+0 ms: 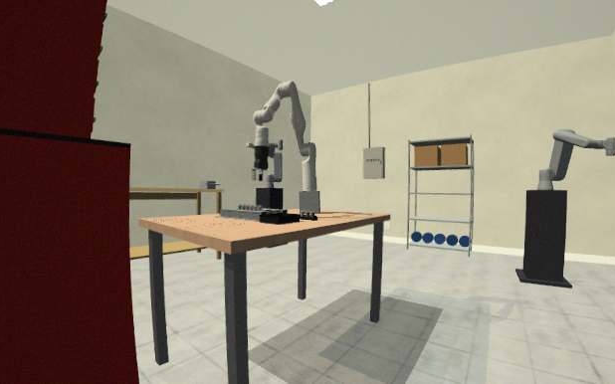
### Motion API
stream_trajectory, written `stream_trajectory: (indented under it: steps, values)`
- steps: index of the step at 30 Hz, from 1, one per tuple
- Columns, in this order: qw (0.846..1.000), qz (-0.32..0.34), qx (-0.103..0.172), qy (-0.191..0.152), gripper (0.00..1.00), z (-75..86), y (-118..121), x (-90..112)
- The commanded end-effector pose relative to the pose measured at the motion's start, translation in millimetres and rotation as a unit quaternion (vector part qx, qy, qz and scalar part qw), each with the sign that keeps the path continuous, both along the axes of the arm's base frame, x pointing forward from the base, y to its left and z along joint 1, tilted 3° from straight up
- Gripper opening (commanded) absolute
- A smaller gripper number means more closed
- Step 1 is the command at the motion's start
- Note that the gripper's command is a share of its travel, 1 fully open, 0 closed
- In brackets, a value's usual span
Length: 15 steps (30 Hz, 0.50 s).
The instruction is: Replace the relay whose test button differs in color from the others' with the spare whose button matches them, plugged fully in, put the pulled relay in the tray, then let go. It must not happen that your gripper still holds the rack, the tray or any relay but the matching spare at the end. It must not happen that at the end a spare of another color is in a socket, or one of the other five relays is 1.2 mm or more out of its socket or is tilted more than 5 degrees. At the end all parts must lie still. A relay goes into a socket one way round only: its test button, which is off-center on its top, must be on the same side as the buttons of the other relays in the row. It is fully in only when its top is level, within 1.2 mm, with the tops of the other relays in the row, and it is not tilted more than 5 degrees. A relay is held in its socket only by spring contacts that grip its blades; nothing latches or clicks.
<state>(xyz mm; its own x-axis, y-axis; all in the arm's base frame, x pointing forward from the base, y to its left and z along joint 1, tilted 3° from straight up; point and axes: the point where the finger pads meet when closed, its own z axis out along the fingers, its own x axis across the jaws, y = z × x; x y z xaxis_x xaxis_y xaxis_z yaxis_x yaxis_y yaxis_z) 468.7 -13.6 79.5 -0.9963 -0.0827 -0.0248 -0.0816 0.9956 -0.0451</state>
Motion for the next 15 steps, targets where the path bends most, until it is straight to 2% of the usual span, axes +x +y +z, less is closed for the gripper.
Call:
stream_trajectory:
  steps: [1,7,10,15]
  values:
    - [1.000,0.000,0.001,0.002,1.00,-9.5,-13.8,-0.5]
    - [1.000,0.001,0.002,0.002,1.00,-22.0,-33.9,1.5]
    - [1.000,0.002,-0.001,-0.001,1.00,-18.1,-32.2,3.7]
    - [1.000,0.001,0.000,0.000,1.00,-28.9,-48.7,5.0]
